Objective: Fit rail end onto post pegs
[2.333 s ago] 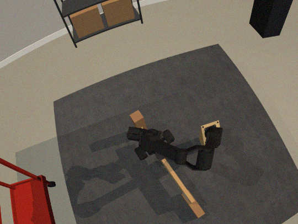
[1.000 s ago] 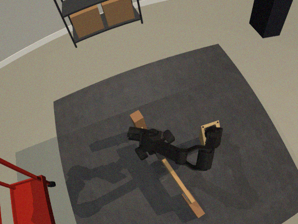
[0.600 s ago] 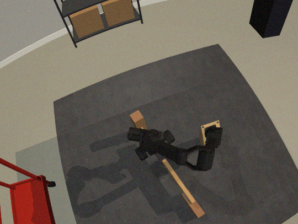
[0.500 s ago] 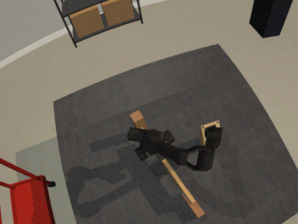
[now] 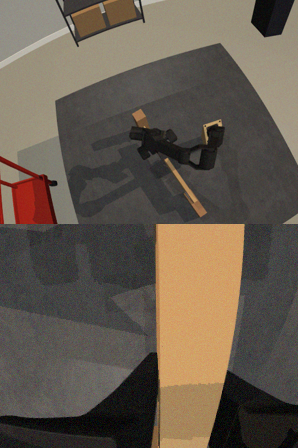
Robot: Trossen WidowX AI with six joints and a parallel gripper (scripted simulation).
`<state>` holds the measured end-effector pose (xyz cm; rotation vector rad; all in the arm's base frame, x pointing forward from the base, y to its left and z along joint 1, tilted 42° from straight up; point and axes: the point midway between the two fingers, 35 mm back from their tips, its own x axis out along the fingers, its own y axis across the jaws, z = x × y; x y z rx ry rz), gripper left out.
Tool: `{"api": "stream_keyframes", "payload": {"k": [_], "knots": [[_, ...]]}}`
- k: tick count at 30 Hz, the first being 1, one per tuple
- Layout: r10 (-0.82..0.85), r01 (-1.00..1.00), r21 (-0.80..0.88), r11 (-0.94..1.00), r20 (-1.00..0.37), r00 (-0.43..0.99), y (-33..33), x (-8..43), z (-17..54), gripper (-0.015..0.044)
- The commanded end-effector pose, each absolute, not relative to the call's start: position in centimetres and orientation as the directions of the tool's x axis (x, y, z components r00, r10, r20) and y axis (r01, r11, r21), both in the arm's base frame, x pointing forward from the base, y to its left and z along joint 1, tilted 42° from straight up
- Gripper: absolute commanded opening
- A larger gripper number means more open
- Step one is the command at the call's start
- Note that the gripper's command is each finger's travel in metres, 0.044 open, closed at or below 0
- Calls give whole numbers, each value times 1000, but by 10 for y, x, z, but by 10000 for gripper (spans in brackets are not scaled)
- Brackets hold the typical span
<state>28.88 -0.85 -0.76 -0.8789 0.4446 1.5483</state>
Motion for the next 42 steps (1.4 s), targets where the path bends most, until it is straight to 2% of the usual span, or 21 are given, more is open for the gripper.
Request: {"api": "stream_keyframes", "payload": {"k": [1, 42], "knots": [[666, -960, -211, -183, -745, 37, -11, 290, -5, 0], [666, -960, -211, -183, -745, 37, -18, 292, -13, 0]]}}
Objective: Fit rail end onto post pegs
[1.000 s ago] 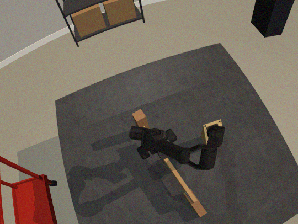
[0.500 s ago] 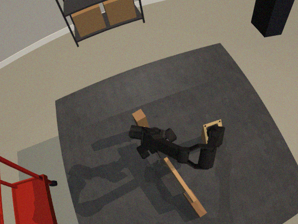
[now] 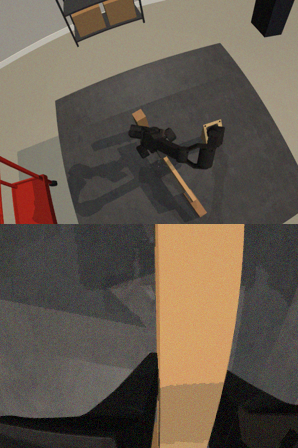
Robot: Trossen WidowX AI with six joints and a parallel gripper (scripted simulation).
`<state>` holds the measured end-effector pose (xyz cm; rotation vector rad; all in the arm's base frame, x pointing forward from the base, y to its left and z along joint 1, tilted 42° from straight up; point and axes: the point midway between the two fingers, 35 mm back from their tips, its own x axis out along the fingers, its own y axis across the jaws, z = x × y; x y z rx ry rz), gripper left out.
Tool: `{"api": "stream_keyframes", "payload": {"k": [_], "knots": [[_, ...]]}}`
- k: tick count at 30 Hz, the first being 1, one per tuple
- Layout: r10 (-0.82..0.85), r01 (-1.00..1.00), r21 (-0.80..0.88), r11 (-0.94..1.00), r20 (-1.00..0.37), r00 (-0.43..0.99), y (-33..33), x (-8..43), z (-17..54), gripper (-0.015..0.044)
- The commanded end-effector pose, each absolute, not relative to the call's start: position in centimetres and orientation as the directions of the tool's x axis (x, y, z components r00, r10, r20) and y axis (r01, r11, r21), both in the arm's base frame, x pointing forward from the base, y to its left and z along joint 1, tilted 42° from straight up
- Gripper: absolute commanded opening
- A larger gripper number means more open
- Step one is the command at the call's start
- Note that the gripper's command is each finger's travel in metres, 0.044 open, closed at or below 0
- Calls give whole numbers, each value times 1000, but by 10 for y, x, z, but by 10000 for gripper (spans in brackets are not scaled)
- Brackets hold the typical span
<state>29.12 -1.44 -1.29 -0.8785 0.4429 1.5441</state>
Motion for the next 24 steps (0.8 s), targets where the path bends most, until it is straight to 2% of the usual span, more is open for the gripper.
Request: {"api": "stream_keyframes", "payload": {"k": [1, 24], "knots": [[666, -960, -211, -183, -745, 37, -18, 292, -14, 0], [666, -960, -211, -183, -745, 37, -22, 294, -18, 0]]}}
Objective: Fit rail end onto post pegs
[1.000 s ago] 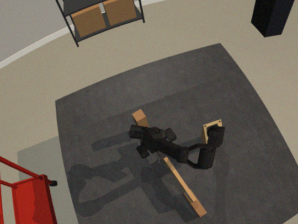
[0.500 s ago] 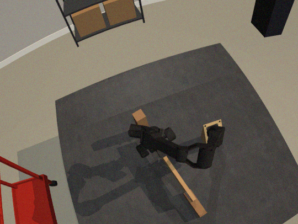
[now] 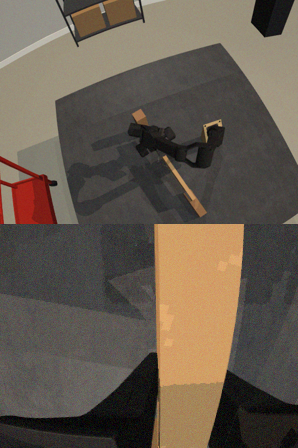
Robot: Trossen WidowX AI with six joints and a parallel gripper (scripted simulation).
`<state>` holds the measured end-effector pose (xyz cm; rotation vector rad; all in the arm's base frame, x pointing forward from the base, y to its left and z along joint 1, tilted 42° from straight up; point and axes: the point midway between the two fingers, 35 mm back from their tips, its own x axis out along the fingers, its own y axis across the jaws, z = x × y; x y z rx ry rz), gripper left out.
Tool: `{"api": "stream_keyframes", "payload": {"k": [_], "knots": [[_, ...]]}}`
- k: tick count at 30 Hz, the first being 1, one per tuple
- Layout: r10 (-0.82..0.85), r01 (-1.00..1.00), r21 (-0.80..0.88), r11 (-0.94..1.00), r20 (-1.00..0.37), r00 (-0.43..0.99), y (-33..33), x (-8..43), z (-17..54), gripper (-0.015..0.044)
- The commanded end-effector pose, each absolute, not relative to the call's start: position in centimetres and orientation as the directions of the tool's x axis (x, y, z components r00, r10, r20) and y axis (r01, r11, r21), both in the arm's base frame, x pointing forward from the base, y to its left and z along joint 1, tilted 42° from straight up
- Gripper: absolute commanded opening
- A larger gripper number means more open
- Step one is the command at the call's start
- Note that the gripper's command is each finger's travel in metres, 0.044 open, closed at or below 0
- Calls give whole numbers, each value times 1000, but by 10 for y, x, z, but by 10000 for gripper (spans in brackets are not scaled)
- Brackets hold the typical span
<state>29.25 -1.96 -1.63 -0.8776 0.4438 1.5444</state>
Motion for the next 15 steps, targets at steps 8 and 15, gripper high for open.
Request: {"api": "stream_keyframes", "payload": {"k": [8, 15], "knots": [[666, -960, -211, -183, -745, 37, -24, 295, -19, 0], [666, -960, -211, -183, -745, 37, -26, 295, -19, 0]]}}
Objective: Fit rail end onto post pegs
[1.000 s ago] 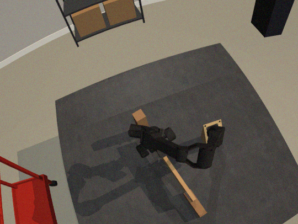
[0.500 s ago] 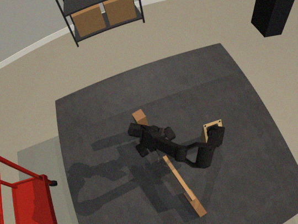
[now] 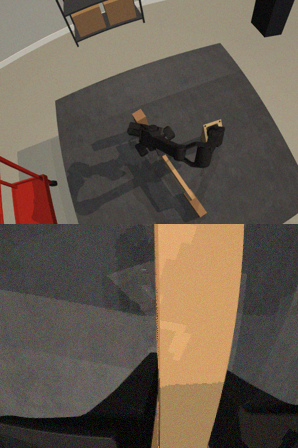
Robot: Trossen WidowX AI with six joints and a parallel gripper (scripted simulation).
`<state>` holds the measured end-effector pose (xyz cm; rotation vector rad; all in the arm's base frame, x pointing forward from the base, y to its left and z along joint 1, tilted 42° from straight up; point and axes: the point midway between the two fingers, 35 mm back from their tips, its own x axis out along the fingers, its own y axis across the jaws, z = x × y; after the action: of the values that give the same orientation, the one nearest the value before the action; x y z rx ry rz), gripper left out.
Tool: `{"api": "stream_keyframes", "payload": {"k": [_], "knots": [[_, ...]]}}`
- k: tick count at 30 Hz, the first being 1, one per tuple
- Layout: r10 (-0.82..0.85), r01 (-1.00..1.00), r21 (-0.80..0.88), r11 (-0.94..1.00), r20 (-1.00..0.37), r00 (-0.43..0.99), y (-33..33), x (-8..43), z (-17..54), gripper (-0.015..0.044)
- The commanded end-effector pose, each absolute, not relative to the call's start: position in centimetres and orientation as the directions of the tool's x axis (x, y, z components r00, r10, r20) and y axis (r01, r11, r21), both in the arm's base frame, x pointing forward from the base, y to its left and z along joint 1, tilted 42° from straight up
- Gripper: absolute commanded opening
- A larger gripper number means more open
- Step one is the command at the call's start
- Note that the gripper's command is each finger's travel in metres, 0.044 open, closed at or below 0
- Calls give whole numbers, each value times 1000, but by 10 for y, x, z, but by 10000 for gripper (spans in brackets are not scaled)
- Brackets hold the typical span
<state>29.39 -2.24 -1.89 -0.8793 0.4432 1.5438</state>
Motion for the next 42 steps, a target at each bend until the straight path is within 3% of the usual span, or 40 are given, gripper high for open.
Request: {"api": "stream_keyframes", "payload": {"k": [1, 42], "knots": [[666, -960, -211, -183, -745, 37, -27, 295, -19, 0], [666, -960, -211, -183, -745, 37, -31, 297, -22, 0]]}}
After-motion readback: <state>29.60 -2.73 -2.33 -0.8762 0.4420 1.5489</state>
